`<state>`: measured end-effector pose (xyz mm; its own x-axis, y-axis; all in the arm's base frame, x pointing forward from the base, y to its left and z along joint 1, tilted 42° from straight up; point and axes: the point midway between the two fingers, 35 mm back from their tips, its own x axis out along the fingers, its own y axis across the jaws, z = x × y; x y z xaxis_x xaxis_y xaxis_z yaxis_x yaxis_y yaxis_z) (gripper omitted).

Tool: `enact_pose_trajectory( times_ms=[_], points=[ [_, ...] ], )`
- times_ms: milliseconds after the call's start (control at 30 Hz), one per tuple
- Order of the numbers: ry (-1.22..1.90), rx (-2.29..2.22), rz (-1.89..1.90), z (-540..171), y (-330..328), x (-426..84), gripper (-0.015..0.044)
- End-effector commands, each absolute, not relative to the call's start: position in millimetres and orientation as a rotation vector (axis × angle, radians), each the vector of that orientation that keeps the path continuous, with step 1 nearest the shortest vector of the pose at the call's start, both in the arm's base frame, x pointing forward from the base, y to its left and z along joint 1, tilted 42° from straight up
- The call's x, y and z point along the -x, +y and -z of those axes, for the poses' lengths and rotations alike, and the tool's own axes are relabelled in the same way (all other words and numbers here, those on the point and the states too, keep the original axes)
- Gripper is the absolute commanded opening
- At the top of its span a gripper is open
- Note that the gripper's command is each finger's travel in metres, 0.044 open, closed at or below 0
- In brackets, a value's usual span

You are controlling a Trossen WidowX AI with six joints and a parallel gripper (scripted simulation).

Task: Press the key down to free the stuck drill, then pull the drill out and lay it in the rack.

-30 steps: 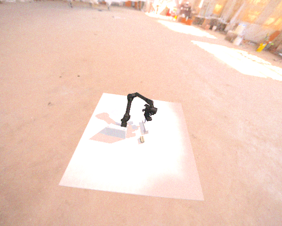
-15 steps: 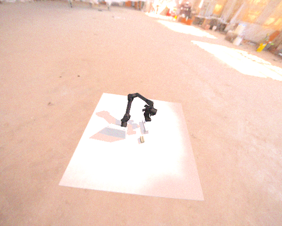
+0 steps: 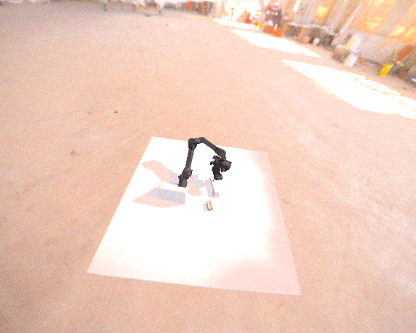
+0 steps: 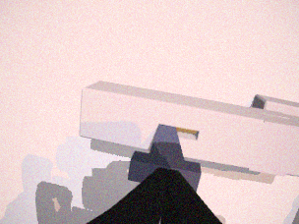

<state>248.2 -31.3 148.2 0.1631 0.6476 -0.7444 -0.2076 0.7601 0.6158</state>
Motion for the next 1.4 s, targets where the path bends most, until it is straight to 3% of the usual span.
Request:
enact_pose_trajectory(
  times_ms=[0, 1367],
  points=[
    [1.275, -0.422, -0.639, -144, -28, -249, 0.0000],
    [1.275, -0.422, -0.639, -133, -20, -246, 0.0000]
  ],
)
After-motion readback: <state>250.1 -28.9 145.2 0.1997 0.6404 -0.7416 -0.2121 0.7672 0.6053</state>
